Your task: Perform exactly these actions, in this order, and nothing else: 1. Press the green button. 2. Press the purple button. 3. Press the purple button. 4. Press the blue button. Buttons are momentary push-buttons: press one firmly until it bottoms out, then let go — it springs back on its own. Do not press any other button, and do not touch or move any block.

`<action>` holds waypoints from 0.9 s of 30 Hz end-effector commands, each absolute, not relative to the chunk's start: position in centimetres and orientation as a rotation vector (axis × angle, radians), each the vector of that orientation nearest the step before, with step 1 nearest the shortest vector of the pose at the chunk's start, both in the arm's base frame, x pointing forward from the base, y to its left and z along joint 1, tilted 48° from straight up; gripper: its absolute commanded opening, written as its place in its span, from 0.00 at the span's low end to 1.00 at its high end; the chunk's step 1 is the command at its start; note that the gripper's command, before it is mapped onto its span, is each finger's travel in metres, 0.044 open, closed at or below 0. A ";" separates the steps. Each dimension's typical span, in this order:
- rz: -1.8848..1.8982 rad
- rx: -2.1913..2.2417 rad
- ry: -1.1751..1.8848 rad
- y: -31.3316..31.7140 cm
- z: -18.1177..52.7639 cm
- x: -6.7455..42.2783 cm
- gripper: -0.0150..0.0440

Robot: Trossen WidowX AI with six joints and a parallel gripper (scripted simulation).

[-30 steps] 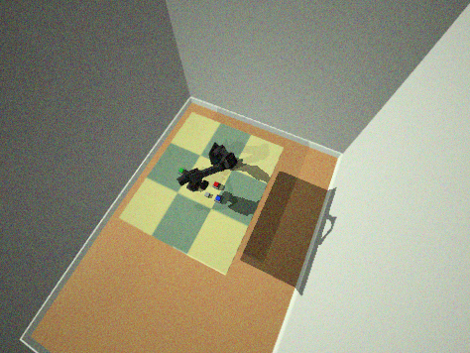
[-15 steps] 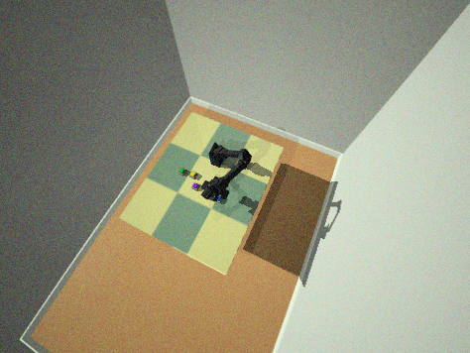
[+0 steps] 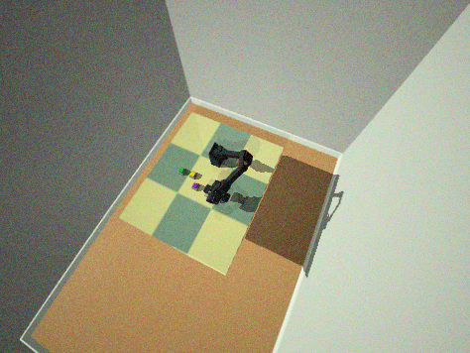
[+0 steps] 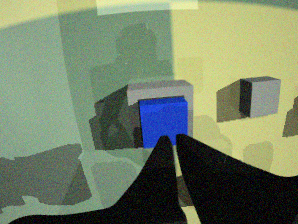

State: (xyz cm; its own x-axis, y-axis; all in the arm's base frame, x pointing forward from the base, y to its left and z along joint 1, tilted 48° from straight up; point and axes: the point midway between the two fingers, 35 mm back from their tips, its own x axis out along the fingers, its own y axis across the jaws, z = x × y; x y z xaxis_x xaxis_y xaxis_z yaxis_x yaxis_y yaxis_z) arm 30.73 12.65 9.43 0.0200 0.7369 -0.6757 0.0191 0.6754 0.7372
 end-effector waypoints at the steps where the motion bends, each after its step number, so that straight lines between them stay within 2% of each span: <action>1: 0.628 0.675 1.469 13.3 8.8 30.5 0.29; 27: 0.630 0.677 1.468 15.3 7.1 30.5 0.29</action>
